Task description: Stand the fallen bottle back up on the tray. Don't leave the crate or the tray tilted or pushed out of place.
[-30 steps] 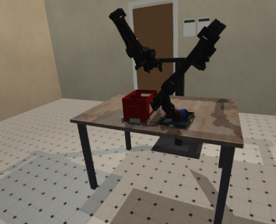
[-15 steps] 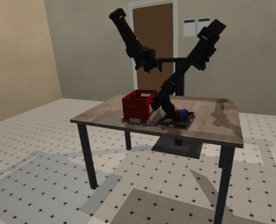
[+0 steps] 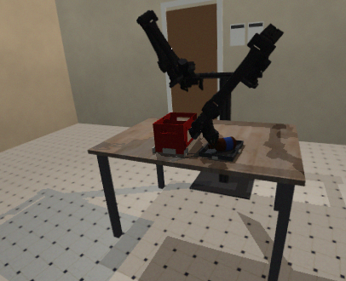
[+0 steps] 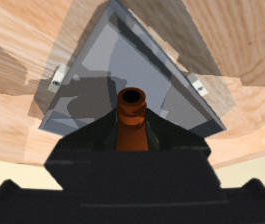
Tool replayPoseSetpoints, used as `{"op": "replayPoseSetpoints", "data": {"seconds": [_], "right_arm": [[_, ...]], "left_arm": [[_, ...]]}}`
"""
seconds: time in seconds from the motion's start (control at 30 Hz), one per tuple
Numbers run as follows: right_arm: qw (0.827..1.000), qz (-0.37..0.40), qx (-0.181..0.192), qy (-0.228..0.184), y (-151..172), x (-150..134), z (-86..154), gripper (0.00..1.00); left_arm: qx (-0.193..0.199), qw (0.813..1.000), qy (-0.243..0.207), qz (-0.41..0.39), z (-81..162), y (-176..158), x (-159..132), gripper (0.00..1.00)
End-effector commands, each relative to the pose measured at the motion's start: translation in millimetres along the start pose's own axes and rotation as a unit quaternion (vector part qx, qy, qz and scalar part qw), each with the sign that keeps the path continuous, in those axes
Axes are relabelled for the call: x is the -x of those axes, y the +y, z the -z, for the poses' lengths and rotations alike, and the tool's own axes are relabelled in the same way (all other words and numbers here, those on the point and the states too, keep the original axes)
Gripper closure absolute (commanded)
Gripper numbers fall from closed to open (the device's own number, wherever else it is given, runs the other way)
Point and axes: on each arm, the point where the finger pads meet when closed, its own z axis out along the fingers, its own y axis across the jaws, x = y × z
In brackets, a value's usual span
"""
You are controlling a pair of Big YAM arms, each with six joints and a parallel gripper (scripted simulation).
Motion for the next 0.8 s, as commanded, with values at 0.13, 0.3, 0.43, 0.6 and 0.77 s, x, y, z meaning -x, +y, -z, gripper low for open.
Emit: {"op": "replayPoseSetpoints", "data": {"seconds": [0.13, 0.3, 0.43, 0.6, 0.77], "right_arm": [[1.000, 0.003, 0.000, -0.003, 0, 1, 0, 0.00], [1.000, 0.003, 0.000, -0.003, 0, 1, 0, 0.00], [1.000, 0.003, 0.000, -0.003, 0, 1, 0, 0.00], [1.000, 0.003, 0.000, -0.003, 0, 1, 0, 0.00], [1.000, 0.003, 0.000, -0.003, 0, 1, 0, 0.00]], "left_arm": [[0.006, 1.000, -0.006, 0.000, 32, 1, -1, 0.76], [0.006, 1.000, -0.006, 0.000, 73, -2, -12, 0.76], [0.008, 1.000, -0.008, 0.002, 85, 0, -13, 0.76], [0.003, 1.000, -0.004, 0.010, 82, 0, -27, 0.76], [0.004, 1.000, -0.008, 0.013, 92, -7, -60, 0.76]]}}
